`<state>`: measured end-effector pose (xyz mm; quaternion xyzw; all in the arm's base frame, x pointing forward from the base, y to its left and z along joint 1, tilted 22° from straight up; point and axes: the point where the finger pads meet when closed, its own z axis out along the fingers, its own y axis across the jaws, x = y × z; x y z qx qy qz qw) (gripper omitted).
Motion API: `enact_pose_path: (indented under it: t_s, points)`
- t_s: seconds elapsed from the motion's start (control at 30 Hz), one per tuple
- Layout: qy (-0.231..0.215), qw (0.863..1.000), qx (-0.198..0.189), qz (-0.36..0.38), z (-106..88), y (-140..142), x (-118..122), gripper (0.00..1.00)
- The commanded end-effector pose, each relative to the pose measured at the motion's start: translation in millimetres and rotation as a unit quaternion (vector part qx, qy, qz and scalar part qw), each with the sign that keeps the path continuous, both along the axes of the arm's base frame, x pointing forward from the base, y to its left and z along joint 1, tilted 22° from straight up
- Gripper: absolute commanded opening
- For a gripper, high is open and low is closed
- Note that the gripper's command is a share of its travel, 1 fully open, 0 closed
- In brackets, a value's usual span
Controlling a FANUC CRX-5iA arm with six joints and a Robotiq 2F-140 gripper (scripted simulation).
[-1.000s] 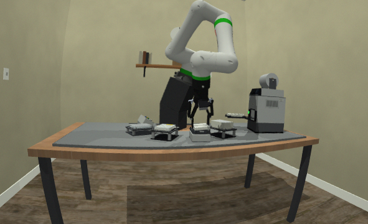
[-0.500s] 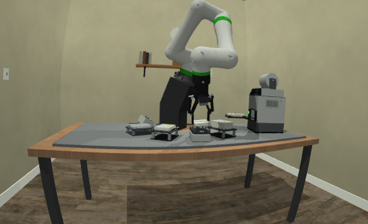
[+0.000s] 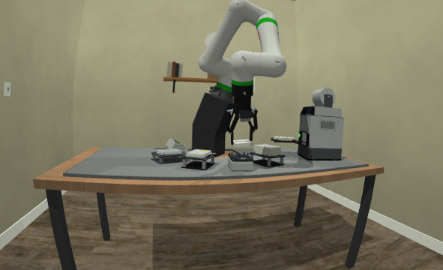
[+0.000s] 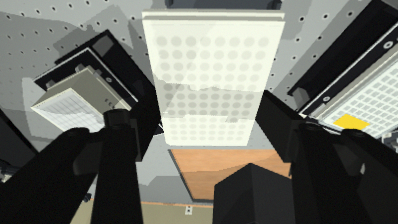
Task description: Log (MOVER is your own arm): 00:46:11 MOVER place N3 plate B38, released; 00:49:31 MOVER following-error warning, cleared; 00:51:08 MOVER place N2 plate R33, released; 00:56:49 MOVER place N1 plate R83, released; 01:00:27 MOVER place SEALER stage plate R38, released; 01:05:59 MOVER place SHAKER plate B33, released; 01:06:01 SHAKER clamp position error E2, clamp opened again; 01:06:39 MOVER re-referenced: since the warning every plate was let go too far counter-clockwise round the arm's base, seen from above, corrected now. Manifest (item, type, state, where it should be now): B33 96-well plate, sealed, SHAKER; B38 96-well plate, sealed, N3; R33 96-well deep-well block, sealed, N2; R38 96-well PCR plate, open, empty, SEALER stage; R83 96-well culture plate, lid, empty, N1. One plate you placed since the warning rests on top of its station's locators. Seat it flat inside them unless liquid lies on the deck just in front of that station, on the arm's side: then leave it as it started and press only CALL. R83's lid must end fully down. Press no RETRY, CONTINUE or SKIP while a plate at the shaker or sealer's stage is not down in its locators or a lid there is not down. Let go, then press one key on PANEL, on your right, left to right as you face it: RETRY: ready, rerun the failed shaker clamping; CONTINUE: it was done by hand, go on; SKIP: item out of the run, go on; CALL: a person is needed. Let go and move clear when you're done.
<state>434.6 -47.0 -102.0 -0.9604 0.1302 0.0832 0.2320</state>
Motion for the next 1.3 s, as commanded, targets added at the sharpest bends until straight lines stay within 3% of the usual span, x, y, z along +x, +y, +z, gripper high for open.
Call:
enact_pose_path:
  t_s: [0.0,0.97,1.27]
  points:
    - [0.000,1.000,0.000,0.000,4.0,-1.3,-0.7,0.10]
    - [0.000,1.000,0.000,0.000,42.3,-11.4,-12.4,0.10]
    - [0.020,0.999,-0.047,-0.009,41.4,-13.0,-13.1,0.10]
